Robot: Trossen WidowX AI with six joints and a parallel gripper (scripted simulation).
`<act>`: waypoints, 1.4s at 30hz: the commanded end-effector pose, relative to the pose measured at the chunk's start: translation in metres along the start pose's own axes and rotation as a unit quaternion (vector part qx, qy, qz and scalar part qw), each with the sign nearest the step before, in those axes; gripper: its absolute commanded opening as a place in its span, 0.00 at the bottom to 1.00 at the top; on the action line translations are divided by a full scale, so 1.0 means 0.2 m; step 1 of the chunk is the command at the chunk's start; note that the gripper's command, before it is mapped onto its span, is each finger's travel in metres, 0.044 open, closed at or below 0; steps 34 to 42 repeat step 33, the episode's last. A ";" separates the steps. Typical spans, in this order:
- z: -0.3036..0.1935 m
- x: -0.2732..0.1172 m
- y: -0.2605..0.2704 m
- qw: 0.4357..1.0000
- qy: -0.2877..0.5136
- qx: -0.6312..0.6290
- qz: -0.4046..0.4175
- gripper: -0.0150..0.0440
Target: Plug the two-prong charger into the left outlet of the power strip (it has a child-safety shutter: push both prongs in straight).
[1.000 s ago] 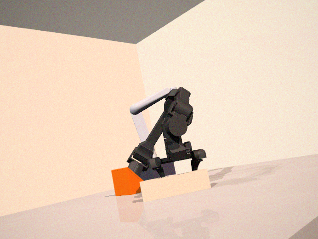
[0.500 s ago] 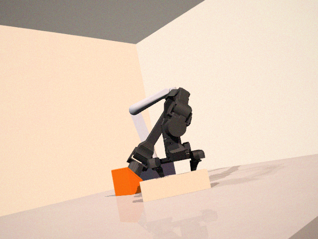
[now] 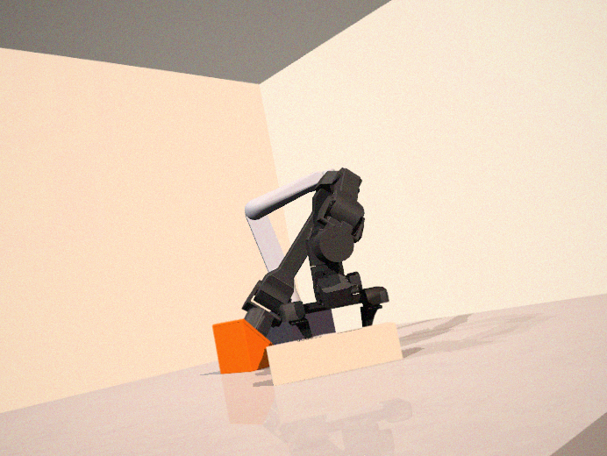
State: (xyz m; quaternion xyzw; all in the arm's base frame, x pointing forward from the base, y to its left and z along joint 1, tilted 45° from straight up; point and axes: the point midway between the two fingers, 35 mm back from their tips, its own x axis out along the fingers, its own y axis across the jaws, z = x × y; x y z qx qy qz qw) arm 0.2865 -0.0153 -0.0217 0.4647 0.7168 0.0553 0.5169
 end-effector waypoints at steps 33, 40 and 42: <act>0.07 -0.40 0.00 0.952 -0.299 0.067 -0.013 1.00; 0.07 -0.40 0.00 0.952 -0.299 0.067 -0.013 1.00; 0.07 -0.40 0.00 0.952 -0.299 0.067 -0.013 1.00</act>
